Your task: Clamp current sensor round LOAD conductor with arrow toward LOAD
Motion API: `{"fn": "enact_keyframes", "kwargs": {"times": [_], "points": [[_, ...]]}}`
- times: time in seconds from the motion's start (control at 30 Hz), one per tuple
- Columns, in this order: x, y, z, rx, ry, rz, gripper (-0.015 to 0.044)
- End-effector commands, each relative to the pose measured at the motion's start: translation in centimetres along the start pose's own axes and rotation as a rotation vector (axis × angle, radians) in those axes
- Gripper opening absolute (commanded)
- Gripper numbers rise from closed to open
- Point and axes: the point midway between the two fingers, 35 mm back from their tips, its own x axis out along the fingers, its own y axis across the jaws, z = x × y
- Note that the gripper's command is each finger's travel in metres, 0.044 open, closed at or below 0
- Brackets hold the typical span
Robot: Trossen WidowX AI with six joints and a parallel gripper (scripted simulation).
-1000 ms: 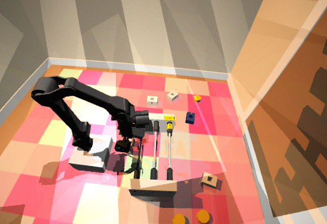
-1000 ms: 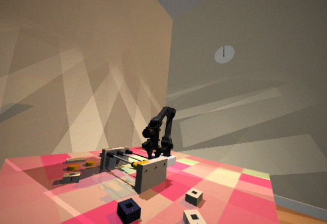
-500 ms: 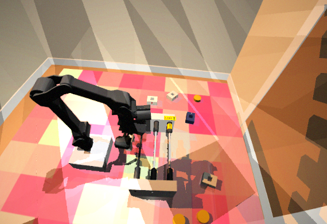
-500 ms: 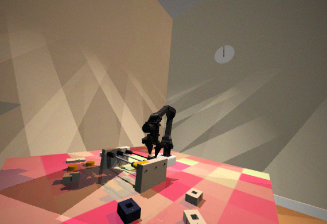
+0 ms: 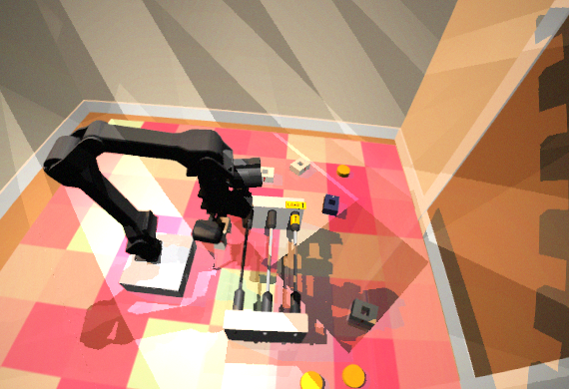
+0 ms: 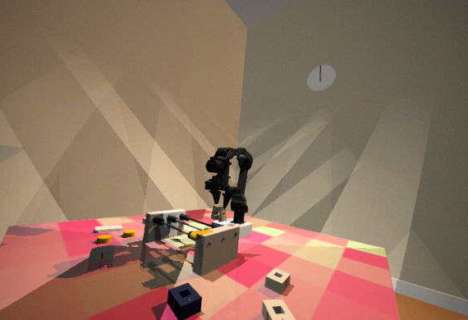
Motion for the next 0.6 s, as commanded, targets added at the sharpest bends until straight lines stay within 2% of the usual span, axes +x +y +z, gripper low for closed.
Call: {"fn": "enact_keyframes", "kwargs": {"times": [0.0, 0.2, 0.57], "points": [[-1.7, -0.1, -0.2, 0.004, -0.019, 0.003, 0.0], [-1.9, 0.0, 0.5, -0.049, -0.019, 0.003, 0.0], [-3.1, 0.7, 4.8, -0.401, -0.023, -0.001, 0.0]]}}
